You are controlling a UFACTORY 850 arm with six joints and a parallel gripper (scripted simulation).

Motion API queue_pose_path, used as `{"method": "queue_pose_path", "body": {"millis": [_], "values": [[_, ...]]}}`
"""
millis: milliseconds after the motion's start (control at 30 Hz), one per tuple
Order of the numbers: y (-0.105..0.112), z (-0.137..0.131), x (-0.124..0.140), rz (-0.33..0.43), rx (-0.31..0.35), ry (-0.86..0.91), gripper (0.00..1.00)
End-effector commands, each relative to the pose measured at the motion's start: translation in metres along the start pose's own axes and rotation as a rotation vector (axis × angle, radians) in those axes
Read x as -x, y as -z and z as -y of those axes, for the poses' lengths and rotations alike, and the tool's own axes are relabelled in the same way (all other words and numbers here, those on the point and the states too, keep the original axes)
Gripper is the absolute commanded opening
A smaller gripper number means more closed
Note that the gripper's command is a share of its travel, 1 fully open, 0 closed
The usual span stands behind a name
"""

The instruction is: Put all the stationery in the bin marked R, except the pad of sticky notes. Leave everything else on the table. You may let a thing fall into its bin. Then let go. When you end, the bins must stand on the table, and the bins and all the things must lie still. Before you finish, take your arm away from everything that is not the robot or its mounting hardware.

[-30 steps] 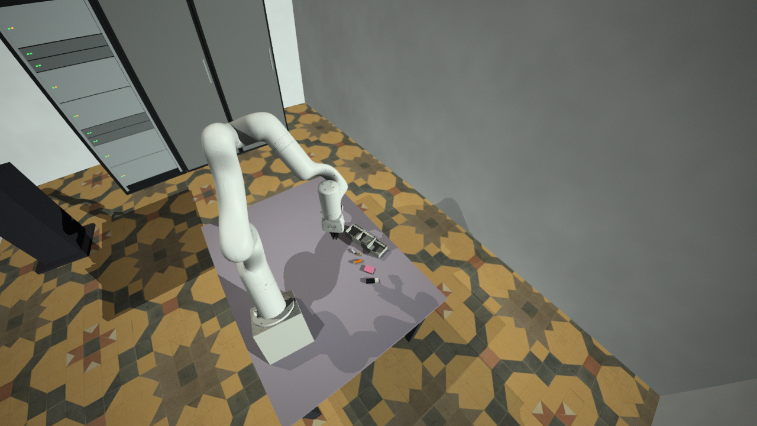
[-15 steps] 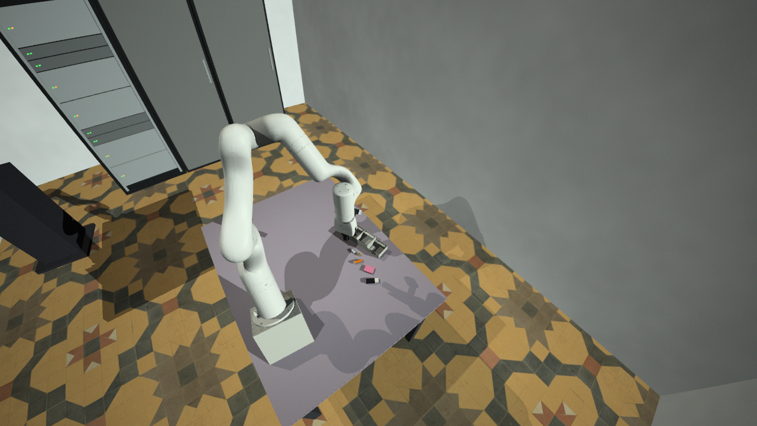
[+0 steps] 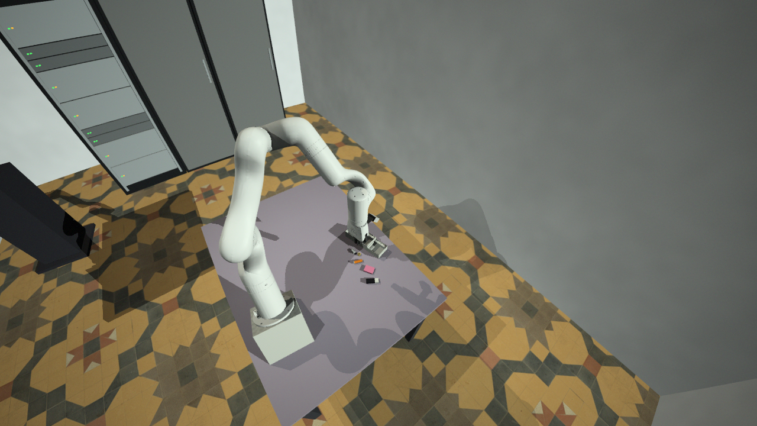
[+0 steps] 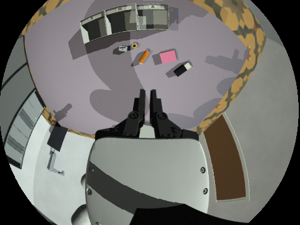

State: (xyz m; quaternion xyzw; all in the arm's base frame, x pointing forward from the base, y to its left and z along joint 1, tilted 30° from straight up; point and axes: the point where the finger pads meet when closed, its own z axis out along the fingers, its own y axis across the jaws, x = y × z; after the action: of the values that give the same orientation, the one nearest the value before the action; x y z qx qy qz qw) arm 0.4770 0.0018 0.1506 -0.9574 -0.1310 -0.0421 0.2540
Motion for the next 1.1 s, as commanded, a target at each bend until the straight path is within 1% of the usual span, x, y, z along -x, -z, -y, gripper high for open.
{"method": "queue_pose_path", "body": {"millis": [0, 33, 67, 500, 600, 633, 700, 733, 1067], "values": [[-0.004, -0.021, -0.010, 0.009, -0.001, -0.126, 0.07], [-0.006, -0.028, -0.013, 0.009, -0.002, -0.170, 0.07], [-0.006, -0.029, -0.013, 0.009, -0.002, -0.170, 0.07], [-0.006, -0.029, -0.013, 0.009, -0.002, -0.170, 0.07], [-0.023, -0.026, -0.031, 0.009, -0.003, -0.020, 0.07], [-0.029, -0.025, -0.037, 0.009, -0.003, 0.003, 0.07], [-0.029, -0.025, -0.037, 0.009, -0.003, 0.003, 0.07], [-0.034, -0.024, -0.043, 0.009, -0.003, 0.048, 0.07], [-0.091, -0.014, -0.103, 0.009, -0.003, 0.048, 0.07]]}}
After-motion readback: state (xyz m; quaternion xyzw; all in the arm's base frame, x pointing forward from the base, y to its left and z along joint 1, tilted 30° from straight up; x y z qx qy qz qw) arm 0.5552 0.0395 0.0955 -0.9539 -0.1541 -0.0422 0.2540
